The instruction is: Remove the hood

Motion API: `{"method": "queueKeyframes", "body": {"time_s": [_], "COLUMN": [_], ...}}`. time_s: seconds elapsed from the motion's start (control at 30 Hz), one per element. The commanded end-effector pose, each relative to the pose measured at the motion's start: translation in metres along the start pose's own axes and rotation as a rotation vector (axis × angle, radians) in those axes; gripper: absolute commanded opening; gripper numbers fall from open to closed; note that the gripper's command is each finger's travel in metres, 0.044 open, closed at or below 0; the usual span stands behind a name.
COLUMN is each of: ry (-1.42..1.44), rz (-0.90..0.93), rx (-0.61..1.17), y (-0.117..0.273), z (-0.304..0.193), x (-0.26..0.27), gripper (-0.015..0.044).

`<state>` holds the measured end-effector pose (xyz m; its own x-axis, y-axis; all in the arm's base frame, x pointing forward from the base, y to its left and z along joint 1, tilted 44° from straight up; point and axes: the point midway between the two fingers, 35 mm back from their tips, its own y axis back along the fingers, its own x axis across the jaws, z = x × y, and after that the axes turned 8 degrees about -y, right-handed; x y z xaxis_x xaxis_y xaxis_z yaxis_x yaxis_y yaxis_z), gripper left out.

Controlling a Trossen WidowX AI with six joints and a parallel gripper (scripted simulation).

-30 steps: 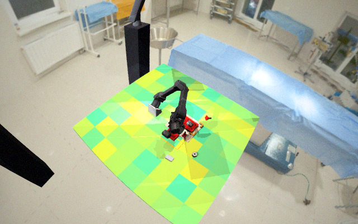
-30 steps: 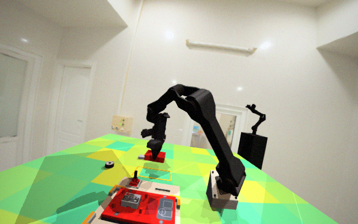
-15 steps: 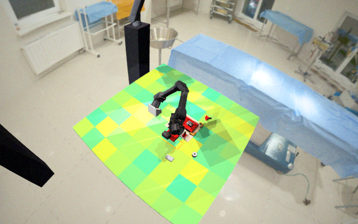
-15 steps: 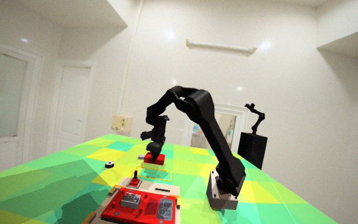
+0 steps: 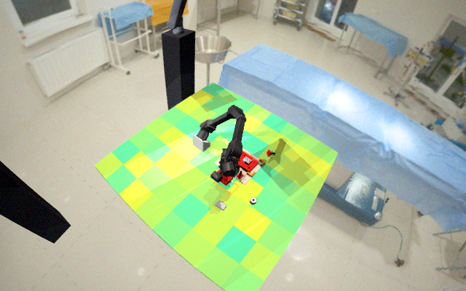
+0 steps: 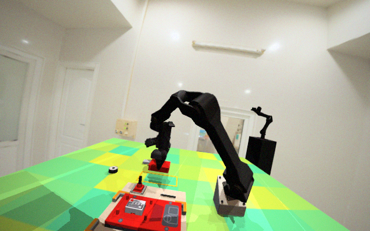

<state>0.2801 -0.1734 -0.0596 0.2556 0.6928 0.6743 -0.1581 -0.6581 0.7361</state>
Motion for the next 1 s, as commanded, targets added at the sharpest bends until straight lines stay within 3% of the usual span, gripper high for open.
{"method": "queueKeyframes", "body": {"time_s": [0.0,0.97], "ry": [-0.004,-0.003], "rz": [0.004,0.005], "rx": [-0.004,-0.004], "y": [-0.003,-0.027], "z": [0.0,-0.001], "x": [0.0,0.002], "gripper": [0.0,0.0]}}
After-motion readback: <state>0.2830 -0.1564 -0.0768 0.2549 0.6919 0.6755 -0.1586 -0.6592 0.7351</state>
